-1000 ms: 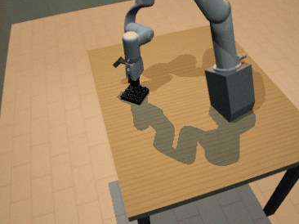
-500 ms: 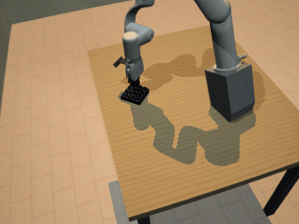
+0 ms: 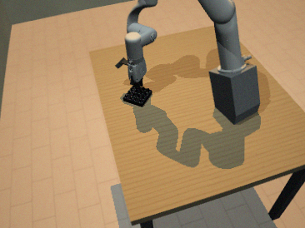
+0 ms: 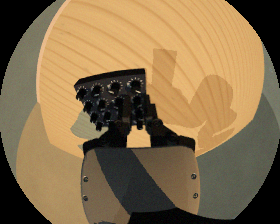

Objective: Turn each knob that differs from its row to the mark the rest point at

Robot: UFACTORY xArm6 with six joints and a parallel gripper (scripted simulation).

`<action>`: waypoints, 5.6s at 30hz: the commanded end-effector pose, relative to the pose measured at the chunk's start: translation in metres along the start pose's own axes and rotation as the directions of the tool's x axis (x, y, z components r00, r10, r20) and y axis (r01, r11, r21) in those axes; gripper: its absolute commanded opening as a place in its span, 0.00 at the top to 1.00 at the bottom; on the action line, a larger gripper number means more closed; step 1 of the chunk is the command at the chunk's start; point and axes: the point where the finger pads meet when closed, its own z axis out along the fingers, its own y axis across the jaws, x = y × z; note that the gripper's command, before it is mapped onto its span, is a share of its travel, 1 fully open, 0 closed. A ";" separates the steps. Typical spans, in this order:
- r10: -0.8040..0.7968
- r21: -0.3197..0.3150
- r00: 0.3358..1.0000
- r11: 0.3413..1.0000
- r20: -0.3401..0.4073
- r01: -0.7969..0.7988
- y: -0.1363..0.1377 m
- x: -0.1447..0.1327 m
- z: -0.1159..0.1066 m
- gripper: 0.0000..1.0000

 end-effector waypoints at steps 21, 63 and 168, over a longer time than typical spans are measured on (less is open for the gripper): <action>0.000 0.001 1.000 1.000 -0.002 0.000 0.000 0.001 -0.016 0.81; -0.201 0.001 0.980 0.980 -0.003 0.201 0.000 0.001 -0.038 0.81; -0.261 -0.003 -0.965 -0.965 0.003 0.261 -0.001 -0.001 -0.055 0.81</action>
